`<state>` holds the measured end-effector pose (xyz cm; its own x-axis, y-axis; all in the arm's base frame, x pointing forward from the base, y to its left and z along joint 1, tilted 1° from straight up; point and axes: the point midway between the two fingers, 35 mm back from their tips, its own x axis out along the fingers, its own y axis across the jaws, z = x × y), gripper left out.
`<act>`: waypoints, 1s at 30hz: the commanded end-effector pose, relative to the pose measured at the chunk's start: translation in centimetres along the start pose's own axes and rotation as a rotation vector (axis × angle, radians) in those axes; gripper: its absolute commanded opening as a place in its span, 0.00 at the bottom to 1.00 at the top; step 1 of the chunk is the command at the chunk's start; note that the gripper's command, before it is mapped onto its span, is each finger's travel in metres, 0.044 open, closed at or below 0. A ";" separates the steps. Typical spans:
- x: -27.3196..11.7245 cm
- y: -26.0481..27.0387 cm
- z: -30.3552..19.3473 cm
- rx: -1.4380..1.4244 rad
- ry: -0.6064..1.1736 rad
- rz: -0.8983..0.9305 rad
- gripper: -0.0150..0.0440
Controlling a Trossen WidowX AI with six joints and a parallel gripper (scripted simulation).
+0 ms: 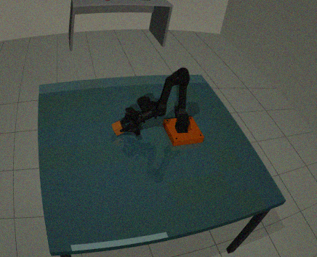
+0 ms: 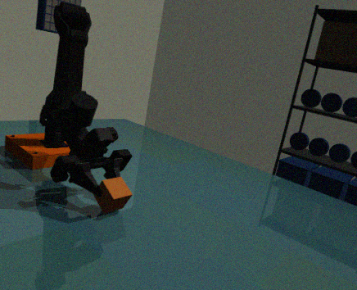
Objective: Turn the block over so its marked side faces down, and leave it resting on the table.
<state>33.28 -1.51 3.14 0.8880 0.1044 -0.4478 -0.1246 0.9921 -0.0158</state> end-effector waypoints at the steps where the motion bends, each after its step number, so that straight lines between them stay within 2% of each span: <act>1: 0.0 0.0 0.1 0.005 -0.007 0.003 0.70; 8: 0.0 0.0 0.1 0.005 -0.007 0.003 1.00; 30: 0.0 0.0 0.1 0.005 -0.007 0.003 1.00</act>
<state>33.33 -1.50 3.24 0.8903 0.1048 -0.4431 -0.1251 0.9920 -0.0167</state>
